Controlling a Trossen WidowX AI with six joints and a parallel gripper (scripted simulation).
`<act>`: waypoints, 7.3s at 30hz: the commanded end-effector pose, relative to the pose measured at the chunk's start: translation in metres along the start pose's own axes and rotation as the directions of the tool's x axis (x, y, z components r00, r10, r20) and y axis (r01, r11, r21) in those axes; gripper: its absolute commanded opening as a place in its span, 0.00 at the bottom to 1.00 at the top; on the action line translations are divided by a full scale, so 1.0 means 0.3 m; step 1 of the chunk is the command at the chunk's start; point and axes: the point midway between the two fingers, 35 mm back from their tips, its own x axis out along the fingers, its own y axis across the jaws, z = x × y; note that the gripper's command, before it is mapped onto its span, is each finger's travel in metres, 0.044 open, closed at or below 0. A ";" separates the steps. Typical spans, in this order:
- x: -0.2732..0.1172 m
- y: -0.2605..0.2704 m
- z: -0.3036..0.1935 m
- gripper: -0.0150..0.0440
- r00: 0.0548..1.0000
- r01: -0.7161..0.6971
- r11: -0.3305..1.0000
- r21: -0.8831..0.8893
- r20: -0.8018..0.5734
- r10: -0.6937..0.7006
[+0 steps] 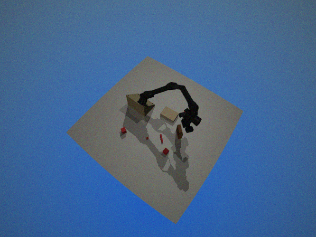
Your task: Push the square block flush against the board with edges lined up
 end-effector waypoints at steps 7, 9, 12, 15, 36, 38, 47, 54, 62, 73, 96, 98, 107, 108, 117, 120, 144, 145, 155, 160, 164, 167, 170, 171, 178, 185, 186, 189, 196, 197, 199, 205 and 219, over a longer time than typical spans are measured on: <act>0.006 -0.014 0.040 0.25 0.988 -0.115 0.985 0.127 0.119 0.100; 0.016 -0.013 0.041 0.25 0.988 -0.115 0.985 0.128 0.119 0.100; 0.135 -0.002 0.057 0.25 0.988 -0.116 0.985 0.128 0.120 0.101; 0.171 0.004 0.061 0.25 0.987 -0.116 0.985 0.127 0.122 0.101; 0.178 0.006 -0.008 0.25 0.988 -0.115 0.985 0.127 0.120 0.100; 0.179 0.007 -0.016 0.25 0.988 -0.115 0.985 0.128 0.120 0.100; 0.183 0.011 -0.051 0.25 0.988 -0.115 0.985 0.128 0.119 0.100; 0.186 0.015 -0.078 0.25 0.988 -0.115 0.985 0.128 0.119 0.100; 0.190 0.021 -0.109 0.25 0.988 -0.115 0.985 0.128 0.118 0.100; 0.189 0.019 -0.101 0.25 0.988 -0.115 0.985 0.128 0.119 0.100; 0.175 0.003 0.025 0.25 0.988 -0.116 0.985 0.127 0.121 0.101; 0.136 -0.002 0.011 0.25 0.988 -0.110 0.986 0.121 0.119 0.096; 0.012 -0.013 -0.006 0.25 0.988 -0.115 0.985 0.128 0.119 0.100; 0.012 -0.013 -0.006 0.25 0.988 -0.115 0.985 0.128 0.119 0.100; 0.012 -0.013 -0.006 0.25 0.988 -0.115 0.985 0.128 0.119 0.100; 0.012 -0.013 -0.006 0.25 0.988 -0.115 0.985 0.128 0.119 0.100; 0.065 -0.049 -0.078 0.25 0.989 -0.134 0.918 0.374 0.106 0.101; 0.072 -0.054 -0.087 0.25 0.989 -0.136 0.904 0.405 0.105 0.102; 0.140 -0.098 -0.186 0.25 0.990 -0.142 0.712 0.688 0.097 0.103; 0.172 -0.118 -0.233 0.25 0.990 -0.141 0.583 0.800 0.100 0.102; 0.197 -0.133 -0.272 0.25 0.990 -0.138 0.468 0.873 0.102 0.101; 0.216 -0.143 -0.300 0.25 0.990 -0.135 0.376 0.917 0.104 0.100; 0.235 -0.151 -0.330 0.25 0.989 -0.130 0.280 0.951 0.106 0.099; 0.242 -0.154 -0.339 0.25 0.989 -0.128 0.247 0.960 0.107 0.099; 0.287 -0.170 -0.408 0.25 0.989 -0.113 0.012 0.993 0.112 0.098; 0.315 -0.177 -0.451 0.25 0.989 -0.101 -0.139 0.985 0.115 0.097; 0.315 -0.177 -0.451 0.25 0.989 -0.101 -0.139 0.985 0.115 0.097; 0.407 -0.172 -0.439 0.25 0.989 -0.101 -0.139 0.985 0.115 0.097; 0.497 -0.159 -0.428 0.25 0.988 -0.103 -0.139 0.985 0.117 0.098; 0.497 -0.158 -0.427 0.25 0.988 -0.103 -0.139 0.985 0.117 0.098; 0.497 -0.154 -0.426 0.25 0.988 -0.103 -0.139 0.985 0.117 0.098; 0.494 -0.135 -0.422 0.25 0.988 -0.103 -0.140 0.985 0.117 0.098; 0.489 -0.087 -0.412 0.25 0.988 -0.103 -0.140 0.985 0.117 0.099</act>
